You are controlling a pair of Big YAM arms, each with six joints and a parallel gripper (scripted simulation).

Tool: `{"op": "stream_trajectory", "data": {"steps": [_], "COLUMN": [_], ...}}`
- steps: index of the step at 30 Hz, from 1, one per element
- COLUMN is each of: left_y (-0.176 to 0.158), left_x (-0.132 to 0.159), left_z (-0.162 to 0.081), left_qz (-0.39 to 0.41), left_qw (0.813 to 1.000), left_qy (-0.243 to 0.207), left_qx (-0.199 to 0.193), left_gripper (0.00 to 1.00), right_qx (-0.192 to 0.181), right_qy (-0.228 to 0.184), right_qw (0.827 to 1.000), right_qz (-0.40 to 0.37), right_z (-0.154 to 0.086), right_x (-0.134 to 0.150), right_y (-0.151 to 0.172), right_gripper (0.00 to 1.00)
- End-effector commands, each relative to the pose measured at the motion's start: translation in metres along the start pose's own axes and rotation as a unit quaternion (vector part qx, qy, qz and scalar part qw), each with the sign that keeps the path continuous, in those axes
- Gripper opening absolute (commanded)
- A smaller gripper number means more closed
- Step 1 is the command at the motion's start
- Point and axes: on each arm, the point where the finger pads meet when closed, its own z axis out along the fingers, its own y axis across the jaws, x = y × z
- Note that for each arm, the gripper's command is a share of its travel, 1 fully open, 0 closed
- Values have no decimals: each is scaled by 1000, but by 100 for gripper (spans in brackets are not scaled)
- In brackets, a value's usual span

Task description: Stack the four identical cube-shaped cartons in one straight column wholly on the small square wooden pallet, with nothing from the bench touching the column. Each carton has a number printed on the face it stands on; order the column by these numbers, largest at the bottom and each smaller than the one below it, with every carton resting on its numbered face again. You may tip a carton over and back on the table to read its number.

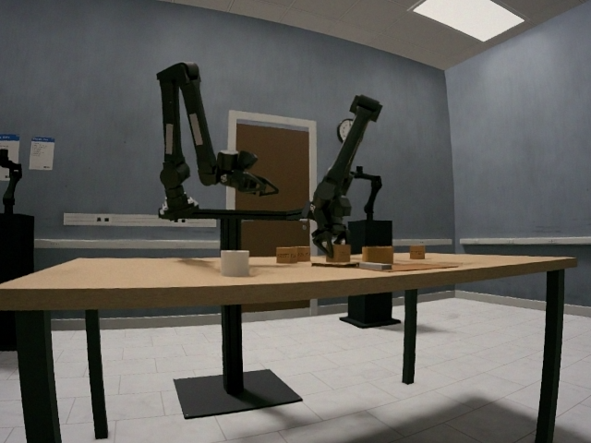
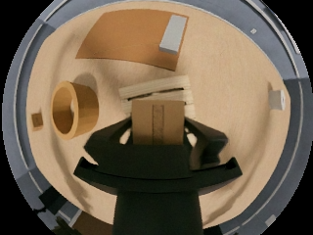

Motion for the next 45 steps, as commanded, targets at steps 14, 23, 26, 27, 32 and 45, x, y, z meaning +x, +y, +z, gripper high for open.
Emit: {"op": "stream_trajectory", "data": {"steps": [14, 23, 26, 27, 32, 45], "left_y": [-5, 6, 7, 8, 10, 9], "left_x": [4, 6, 7, 7, 8, -9], "left_z": [-30, -54, -77, -89, -126, -146], "left_qz": [5, 5, 6, 6, 6, -2], "left_qw": [1000, 1000, 1000, 1000, 1000, 1000], "left_qy": [1, 1, 1, 1, 0, -1], "left_qx": [5, 5, 5, 5, 4, -4], "left_gripper": [79, 79, 79, 79, 79, 79], "right_qx": [4, 4, 4, 4, 4, 4], "right_qy": [-13, -13, -13, -13, -13, -13], "right_qw": [1000, 1000, 1000, 1000, 1000, 1000], "right_qz": [4, 4, 4, 4, 4, 4], "right_z": [2, 2, 2, 2, 2, 2], "right_x": [-8, -8, -8, -8, -8, -8], "right_y": [-1, -1, -1, -1, -1, -1], "right_gripper": [100, 100, 100, 100, 100, 100]}}
